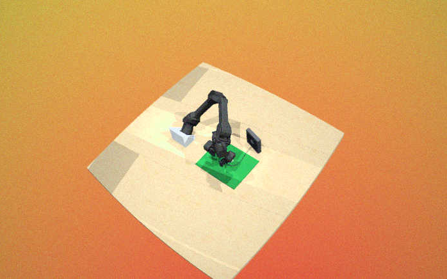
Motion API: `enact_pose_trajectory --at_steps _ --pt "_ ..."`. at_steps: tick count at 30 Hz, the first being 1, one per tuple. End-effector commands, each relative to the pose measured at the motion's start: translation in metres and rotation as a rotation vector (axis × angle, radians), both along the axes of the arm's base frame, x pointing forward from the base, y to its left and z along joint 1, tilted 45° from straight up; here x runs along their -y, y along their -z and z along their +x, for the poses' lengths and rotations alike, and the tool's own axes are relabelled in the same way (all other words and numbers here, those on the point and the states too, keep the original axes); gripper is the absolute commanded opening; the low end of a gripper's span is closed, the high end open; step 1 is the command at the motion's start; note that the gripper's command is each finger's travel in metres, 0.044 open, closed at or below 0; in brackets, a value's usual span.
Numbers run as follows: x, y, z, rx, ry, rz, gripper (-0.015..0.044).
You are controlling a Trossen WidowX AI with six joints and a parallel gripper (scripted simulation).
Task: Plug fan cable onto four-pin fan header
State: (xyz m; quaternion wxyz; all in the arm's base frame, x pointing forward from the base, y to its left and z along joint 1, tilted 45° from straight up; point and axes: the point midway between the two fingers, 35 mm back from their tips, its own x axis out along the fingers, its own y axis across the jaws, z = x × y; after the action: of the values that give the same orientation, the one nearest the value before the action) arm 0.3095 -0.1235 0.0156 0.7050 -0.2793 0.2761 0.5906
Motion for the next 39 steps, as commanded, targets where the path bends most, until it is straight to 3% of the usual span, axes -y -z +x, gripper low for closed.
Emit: enact_pose_trajectory --at_steps 1,37,39 --pt "-0.005 0.004 0.000 -0.002 0.003 0.008 0.0440" --pt "-0.038 0.037 0.007 -0.001 0.003 0.009 0.0440" --pt "-0.036 0.036 0.008 0.002 0.000 0.002 0.0387"
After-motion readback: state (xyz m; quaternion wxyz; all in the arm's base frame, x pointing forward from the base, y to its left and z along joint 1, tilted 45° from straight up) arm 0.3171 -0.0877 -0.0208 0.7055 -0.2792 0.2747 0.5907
